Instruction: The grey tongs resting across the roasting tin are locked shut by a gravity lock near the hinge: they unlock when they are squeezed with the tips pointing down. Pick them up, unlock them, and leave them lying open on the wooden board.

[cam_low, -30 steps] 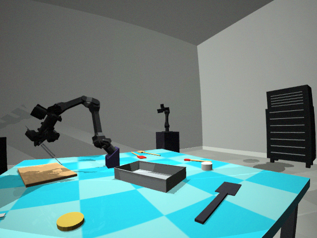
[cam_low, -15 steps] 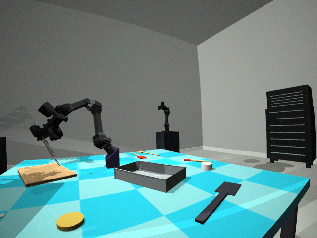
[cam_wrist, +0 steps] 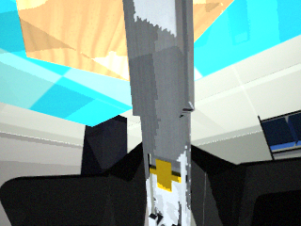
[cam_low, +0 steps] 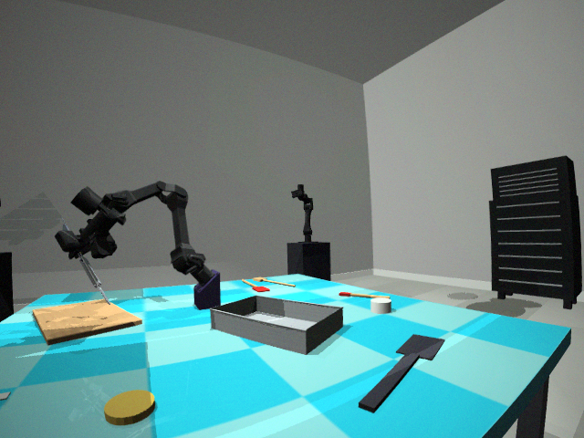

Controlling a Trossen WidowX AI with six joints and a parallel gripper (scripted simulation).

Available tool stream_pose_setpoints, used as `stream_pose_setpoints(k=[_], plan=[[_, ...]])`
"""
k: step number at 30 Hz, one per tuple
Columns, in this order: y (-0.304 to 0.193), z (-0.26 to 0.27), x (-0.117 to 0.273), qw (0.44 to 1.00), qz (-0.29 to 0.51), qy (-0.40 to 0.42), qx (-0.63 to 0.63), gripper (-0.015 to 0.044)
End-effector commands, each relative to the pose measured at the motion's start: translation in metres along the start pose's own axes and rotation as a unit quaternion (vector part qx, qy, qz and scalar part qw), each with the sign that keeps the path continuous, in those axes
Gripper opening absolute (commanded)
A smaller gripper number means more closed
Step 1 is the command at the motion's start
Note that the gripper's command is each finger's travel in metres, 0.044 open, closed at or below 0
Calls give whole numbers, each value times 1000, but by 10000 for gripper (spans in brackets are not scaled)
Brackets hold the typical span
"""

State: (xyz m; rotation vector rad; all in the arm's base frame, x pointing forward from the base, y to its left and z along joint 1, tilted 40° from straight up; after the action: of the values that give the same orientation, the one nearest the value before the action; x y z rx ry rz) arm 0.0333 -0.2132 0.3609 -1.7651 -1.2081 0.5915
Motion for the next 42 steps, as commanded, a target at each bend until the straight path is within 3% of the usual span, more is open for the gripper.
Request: stream_pose_setpoints(k=[1, 20, 42], plan=[[-1, 1, 0, 1000, 3, 2, 0, -150], [-1, -2, -3, 1000, -7, 0, 8, -150], [11, -13, -45, 980, -187, 3, 67, -150]])
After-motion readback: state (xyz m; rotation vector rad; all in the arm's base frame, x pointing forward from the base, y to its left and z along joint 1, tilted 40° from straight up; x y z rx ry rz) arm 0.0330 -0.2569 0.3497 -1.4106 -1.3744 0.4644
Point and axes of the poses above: the point midway between the two fingers, 35 mm back from their tips, its own x axis back along the fingers, its own z axis across the jaws, y = z × x, the point moved 2 cm from there along x, back along the fingers, and after that the axes turned 5 degrees about -x, right-handed, at the moved point
